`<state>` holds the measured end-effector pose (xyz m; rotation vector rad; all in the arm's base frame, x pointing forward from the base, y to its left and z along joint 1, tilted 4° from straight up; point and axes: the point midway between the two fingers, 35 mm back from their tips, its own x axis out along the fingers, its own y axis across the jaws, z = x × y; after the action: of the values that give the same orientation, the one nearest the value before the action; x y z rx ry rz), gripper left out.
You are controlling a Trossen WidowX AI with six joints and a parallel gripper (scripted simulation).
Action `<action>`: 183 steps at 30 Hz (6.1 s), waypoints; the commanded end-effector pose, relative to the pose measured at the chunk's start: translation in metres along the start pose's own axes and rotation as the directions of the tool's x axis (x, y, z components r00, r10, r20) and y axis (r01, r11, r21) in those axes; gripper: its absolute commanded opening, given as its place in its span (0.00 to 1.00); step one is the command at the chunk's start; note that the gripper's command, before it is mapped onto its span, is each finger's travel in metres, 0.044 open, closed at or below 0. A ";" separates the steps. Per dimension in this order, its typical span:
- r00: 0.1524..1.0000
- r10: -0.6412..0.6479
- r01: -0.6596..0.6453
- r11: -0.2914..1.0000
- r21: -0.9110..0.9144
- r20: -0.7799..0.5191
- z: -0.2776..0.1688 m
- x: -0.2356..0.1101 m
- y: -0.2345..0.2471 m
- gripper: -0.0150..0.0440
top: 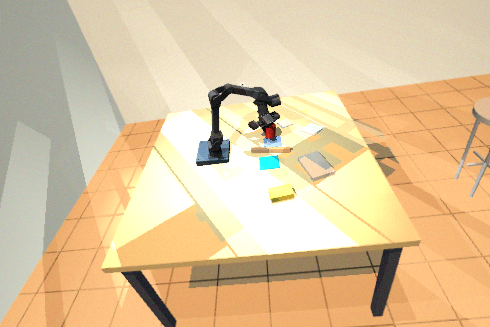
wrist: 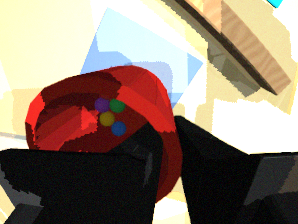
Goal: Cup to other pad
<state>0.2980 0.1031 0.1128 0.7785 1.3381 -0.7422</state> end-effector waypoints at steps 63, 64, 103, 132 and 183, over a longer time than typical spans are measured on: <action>1.000 0.003 -0.003 1.000 0.003 0.012 0.055 -0.008 -0.041 0.25; 1.000 0.003 -0.003 1.000 0.003 0.012 0.056 -0.008 -0.042 0.25; 1.000 -0.002 0.002 1.000 0.002 0.020 0.120 -0.011 -0.092 0.25; 1.000 -0.005 0.005 1.000 0.002 0.023 0.151 -0.006 -0.120 0.25; 0.999 -0.004 0.004 1.000 0.005 0.032 0.155 0.035 -0.122 0.25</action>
<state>0.2838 -0.0942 0.0807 0.7652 1.3105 -0.7589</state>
